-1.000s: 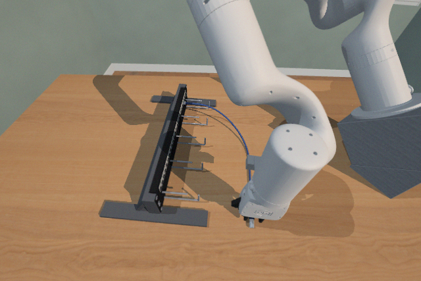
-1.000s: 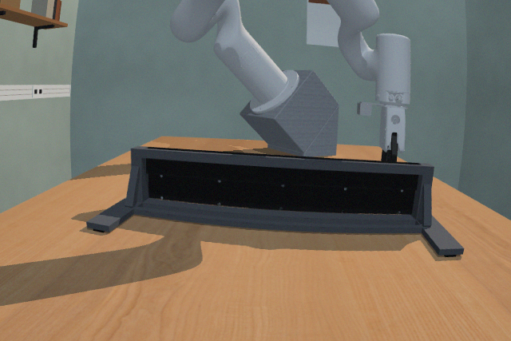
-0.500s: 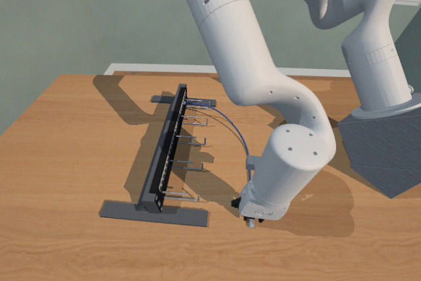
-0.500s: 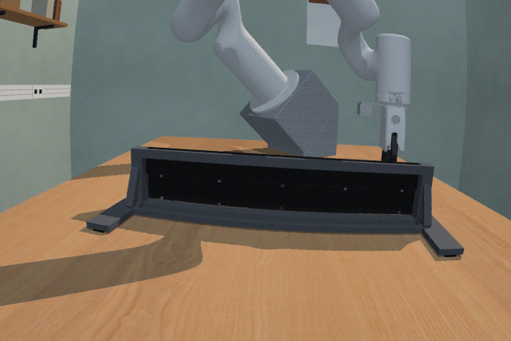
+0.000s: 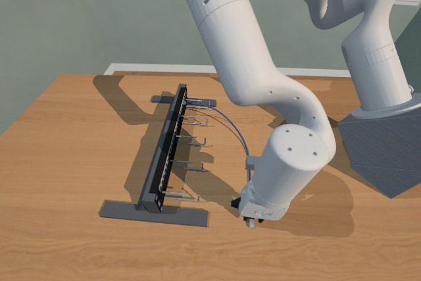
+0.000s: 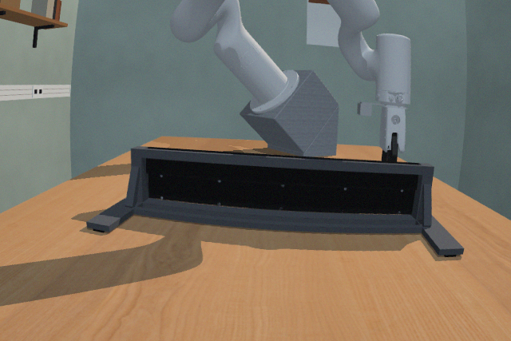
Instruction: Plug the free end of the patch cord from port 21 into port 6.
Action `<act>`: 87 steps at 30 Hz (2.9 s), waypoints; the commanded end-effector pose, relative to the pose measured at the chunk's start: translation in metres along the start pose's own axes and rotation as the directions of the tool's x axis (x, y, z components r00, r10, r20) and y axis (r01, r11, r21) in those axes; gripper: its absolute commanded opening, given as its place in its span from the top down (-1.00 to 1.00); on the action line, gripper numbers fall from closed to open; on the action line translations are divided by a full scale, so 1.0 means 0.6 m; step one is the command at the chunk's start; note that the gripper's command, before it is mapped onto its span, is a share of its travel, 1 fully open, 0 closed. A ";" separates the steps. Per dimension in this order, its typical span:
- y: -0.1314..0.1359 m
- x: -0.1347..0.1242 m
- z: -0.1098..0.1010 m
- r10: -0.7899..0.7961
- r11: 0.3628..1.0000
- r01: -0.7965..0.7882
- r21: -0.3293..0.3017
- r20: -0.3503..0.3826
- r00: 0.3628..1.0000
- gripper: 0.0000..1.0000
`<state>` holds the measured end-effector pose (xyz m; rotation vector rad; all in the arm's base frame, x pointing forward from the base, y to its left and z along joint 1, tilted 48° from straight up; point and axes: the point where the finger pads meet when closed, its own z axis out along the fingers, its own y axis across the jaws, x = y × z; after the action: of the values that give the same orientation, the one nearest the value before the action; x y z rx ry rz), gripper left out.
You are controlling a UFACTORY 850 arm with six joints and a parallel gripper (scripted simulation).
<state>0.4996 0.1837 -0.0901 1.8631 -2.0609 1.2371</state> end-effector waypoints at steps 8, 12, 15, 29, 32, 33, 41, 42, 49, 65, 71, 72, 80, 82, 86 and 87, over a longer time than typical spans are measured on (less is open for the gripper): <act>-0.001 -0.001 -0.001 0.000 1.000 0.000 0.001 0.001 1.000 0.22; -0.001 -0.001 -0.001 0.000 1.000 0.000 0.001 0.001 1.000 0.22; -0.001 -0.001 -0.001 0.000 1.000 0.000 0.001 0.001 1.000 0.22; -0.001 -0.001 0.003 0.000 1.000 0.000 0.001 0.001 1.000 0.22; -0.001 -0.001 0.004 0.000 1.000 0.000 0.001 0.001 1.000 0.22; -0.001 -0.001 0.004 0.000 1.000 0.000 0.001 0.001 1.000 0.22; -0.001 -0.001 0.008 0.000 1.000 0.000 0.001 0.001 1.000 0.22; -0.001 -0.001 0.009 0.000 1.000 0.000 0.001 0.001 1.000 0.22; -0.001 -0.001 0.013 0.000 1.000 0.000 0.001 0.001 1.000 0.22; -0.001 -0.001 0.018 0.000 1.000 0.000 0.001 0.001 1.000 0.22; -0.001 -0.001 0.018 0.000 1.000 0.000 0.001 0.001 1.000 0.22; -0.001 -0.001 0.018 0.000 1.000 0.000 0.001 0.001 1.000 0.22; -0.001 -0.001 0.018 0.000 1.000 0.000 0.001 0.001 1.000 0.22; -0.001 -0.001 0.018 0.000 1.000 0.000 0.001 0.001 1.000 0.22; -0.001 -0.001 0.018 0.000 1.000 0.000 0.001 0.001 1.000 0.22; -0.001 -0.001 0.018 0.000 1.000 0.000 0.001 0.001 1.000 0.22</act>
<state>0.5046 0.1767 -0.0978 1.8631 -2.0610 1.2370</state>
